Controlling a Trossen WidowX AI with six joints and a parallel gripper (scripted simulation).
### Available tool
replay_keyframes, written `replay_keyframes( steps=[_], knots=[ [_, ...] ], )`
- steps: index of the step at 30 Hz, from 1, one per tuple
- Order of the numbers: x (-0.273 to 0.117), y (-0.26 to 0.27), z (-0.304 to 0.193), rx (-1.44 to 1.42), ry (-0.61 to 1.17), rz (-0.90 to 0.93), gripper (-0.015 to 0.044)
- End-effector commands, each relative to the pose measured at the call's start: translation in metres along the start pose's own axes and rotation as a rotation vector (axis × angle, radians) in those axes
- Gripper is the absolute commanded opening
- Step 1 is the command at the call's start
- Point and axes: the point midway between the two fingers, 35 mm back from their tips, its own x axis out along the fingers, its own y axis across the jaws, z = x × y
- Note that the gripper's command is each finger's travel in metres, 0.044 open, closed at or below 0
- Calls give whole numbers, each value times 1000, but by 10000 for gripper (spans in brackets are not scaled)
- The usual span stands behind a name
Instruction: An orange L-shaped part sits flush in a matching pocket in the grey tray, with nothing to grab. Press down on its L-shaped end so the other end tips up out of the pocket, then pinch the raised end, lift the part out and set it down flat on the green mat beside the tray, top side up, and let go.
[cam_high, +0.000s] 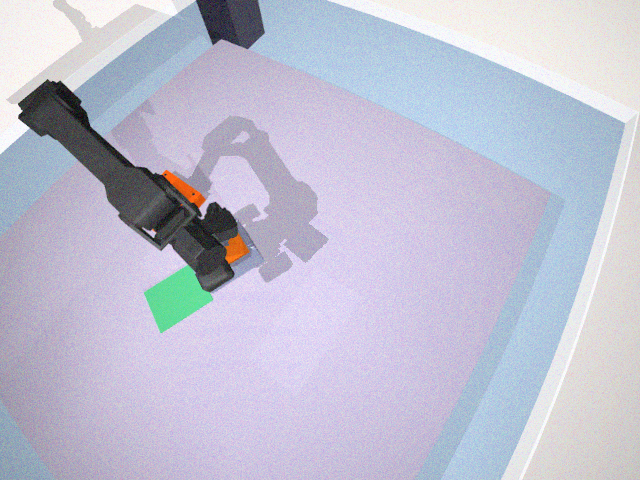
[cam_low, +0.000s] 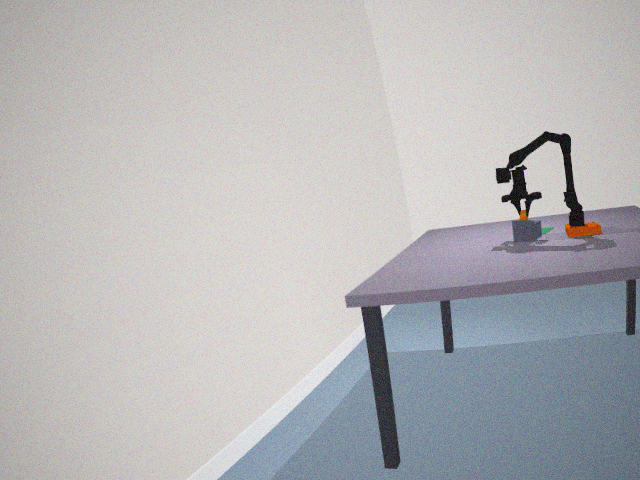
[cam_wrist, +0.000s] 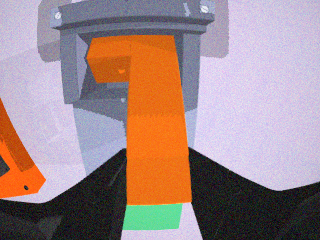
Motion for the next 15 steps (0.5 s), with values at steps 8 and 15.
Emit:
replay_keyframes(
  steps=[8,15],
  knots=[
    [-20,-1,0,0,3,-8,0],
    [-30,-1,0,0,3,-8,0]
  ],
)
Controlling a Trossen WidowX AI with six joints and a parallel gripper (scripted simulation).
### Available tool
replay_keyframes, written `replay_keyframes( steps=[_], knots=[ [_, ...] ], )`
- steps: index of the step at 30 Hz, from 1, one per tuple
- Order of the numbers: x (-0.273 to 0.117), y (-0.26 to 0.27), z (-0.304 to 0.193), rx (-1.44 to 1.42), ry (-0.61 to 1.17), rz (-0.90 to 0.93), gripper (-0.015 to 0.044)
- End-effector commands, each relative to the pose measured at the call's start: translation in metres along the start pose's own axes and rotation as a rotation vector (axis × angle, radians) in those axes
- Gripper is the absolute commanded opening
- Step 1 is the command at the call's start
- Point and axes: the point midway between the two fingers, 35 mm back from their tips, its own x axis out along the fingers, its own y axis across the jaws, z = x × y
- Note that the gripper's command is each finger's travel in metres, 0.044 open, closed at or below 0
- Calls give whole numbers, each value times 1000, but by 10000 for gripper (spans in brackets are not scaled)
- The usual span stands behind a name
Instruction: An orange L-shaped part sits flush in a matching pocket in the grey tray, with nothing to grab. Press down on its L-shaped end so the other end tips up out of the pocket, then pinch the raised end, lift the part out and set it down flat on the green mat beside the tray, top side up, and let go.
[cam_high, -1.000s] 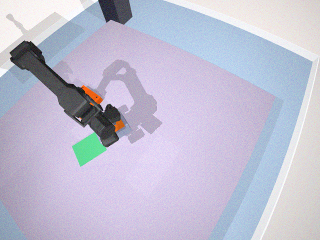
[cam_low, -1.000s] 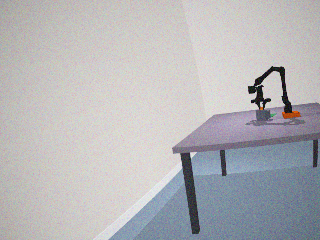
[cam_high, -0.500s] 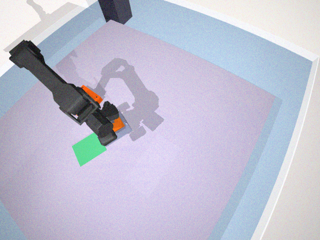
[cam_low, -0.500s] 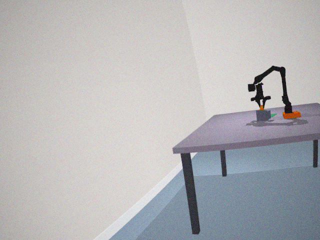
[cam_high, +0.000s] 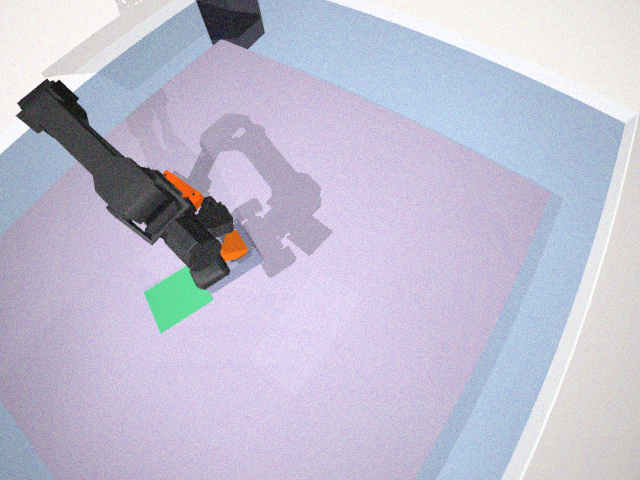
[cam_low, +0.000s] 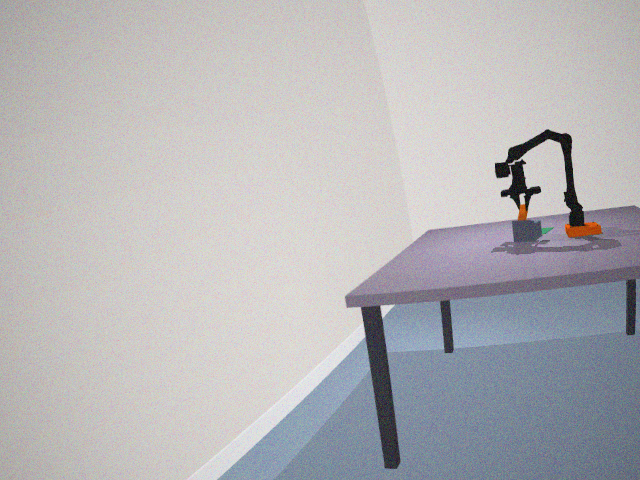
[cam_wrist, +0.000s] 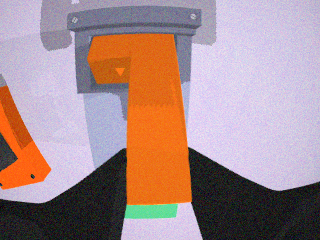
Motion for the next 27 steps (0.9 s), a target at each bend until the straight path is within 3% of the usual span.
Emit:
replay_keyframes(
  steps=[1,27],
  knots=[
    [-8,-1,1,4,-6,-7,0],
    [-40,0,1,4,-6,-6,0]
  ],
)
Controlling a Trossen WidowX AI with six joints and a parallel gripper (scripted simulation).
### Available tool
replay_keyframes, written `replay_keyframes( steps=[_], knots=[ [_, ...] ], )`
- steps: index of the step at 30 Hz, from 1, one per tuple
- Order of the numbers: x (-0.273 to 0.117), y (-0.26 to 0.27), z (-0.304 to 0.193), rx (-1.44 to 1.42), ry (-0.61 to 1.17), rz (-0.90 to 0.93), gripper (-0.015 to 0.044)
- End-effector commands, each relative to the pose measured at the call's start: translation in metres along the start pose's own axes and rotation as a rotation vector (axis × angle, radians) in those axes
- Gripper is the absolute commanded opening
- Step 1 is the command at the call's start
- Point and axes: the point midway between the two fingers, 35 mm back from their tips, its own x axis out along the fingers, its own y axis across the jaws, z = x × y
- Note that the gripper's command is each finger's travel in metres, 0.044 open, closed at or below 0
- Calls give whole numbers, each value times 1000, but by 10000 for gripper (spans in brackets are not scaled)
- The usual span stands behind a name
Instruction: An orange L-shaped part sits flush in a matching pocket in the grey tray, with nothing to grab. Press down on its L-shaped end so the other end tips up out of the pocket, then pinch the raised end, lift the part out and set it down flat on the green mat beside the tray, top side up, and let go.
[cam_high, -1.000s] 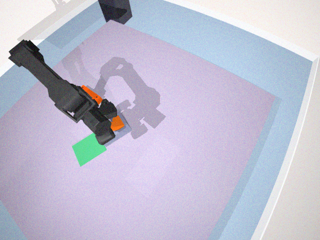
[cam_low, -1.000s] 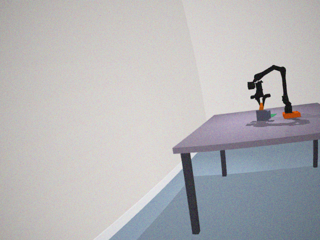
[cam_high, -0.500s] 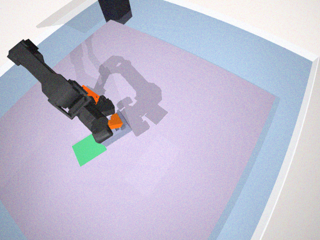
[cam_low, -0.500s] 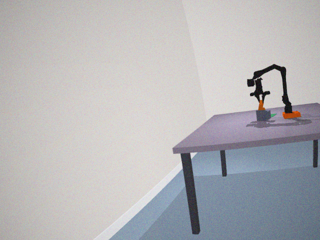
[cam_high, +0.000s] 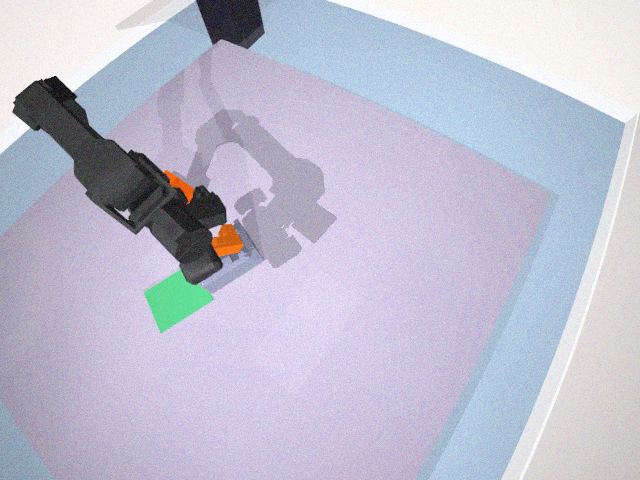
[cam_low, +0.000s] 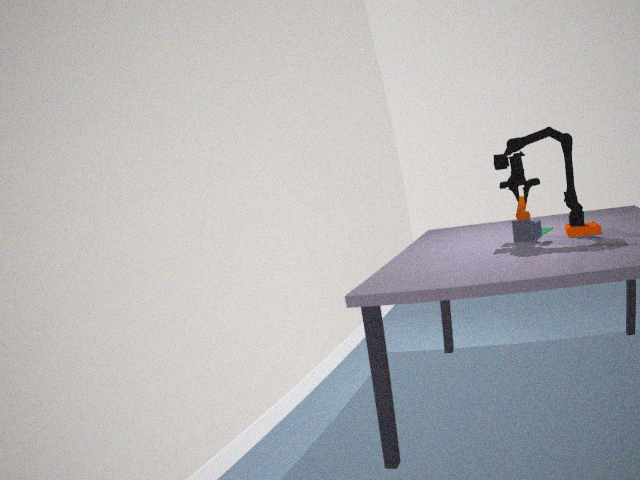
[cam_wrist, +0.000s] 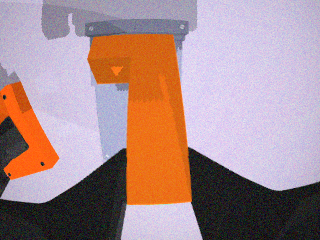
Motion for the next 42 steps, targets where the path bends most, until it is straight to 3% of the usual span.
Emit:
replay_keyframes(
  steps=[1,42],
  knots=[
    [-5,0,1,5,-5,-4,0],
    [-1,13,-154,6,7,-3,0]
  ],
)
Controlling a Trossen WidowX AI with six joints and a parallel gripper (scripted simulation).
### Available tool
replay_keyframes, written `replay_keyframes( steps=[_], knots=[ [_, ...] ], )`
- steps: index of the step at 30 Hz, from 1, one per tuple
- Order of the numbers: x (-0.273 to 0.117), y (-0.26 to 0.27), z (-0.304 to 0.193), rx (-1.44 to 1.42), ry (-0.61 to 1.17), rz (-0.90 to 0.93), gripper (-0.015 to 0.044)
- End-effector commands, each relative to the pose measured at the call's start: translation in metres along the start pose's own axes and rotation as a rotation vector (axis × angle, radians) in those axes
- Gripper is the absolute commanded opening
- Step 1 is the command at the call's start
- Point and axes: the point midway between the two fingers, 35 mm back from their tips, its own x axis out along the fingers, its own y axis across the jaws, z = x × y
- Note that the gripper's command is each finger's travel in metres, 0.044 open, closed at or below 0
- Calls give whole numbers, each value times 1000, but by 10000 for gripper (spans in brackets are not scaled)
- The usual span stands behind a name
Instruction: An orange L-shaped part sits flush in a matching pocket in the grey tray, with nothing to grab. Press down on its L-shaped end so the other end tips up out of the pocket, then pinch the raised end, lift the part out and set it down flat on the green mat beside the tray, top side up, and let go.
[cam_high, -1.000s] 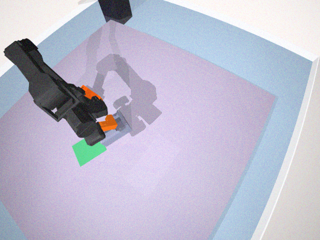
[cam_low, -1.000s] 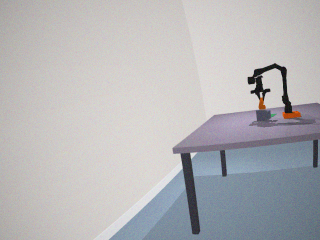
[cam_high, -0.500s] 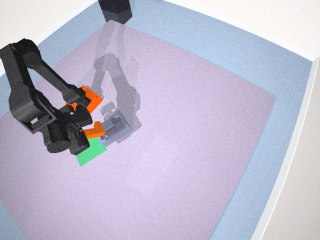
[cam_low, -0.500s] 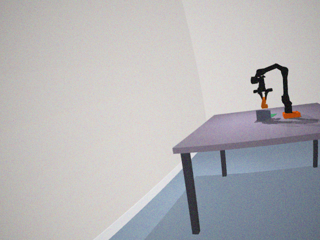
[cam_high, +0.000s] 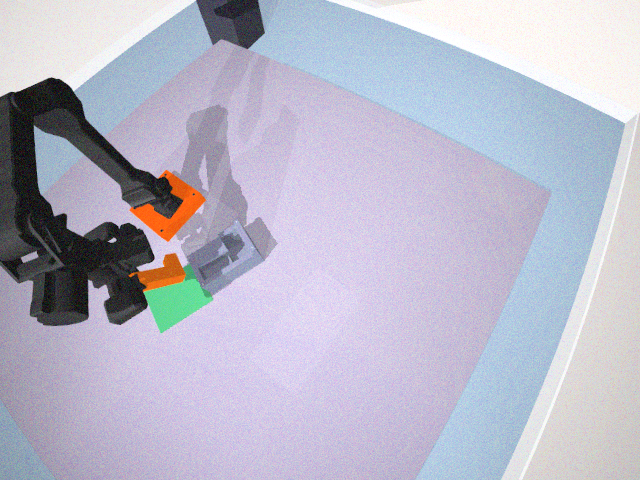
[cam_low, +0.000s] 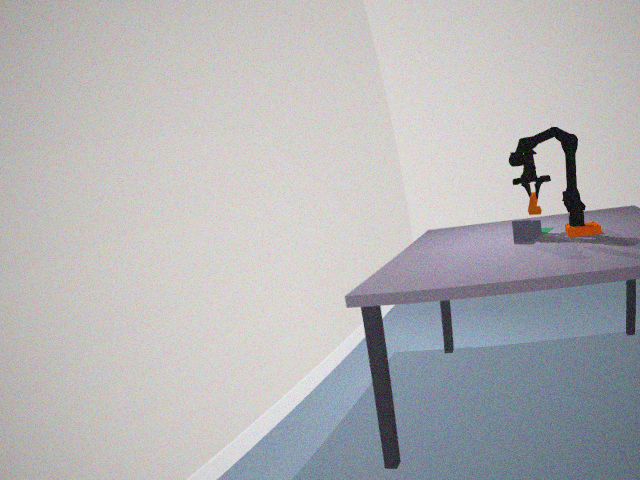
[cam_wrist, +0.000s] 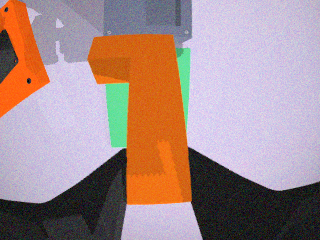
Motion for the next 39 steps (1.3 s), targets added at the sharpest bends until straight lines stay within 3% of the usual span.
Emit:
replay_keyframes(
  steps=[1,39],
  knots=[
    [0,2,-18,-3,7,0,0],
    [49,3,-25,-3,7,0,0]
  ],
)
